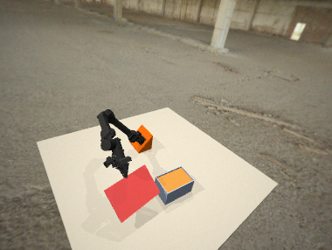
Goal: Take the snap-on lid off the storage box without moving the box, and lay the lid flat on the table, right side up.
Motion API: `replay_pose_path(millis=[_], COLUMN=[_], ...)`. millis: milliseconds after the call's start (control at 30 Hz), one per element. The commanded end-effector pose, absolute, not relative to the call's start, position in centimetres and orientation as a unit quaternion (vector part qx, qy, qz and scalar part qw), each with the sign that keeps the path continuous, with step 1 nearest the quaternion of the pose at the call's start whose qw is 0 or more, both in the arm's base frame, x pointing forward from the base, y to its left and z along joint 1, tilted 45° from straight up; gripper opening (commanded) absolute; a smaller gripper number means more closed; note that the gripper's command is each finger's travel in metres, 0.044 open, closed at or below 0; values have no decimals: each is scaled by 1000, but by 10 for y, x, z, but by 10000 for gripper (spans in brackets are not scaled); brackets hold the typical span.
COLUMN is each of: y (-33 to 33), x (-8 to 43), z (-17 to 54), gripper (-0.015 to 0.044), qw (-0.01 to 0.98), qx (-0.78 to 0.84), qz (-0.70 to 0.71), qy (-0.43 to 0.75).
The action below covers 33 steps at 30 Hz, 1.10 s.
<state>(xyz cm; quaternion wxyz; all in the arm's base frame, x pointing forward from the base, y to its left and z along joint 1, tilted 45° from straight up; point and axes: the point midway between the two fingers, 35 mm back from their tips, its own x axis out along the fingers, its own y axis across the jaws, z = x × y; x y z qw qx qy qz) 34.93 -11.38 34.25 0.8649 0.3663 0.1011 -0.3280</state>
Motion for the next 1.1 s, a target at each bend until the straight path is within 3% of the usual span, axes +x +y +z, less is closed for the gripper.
replay_pose_path(millis=[0, 1067], y=[-114, -132], x=[350, 350], z=[342, 324], gripper=[0, 0], qw=[867, 867], qx=[367, 366], qz=[-322, -322], qy=[101, 100])
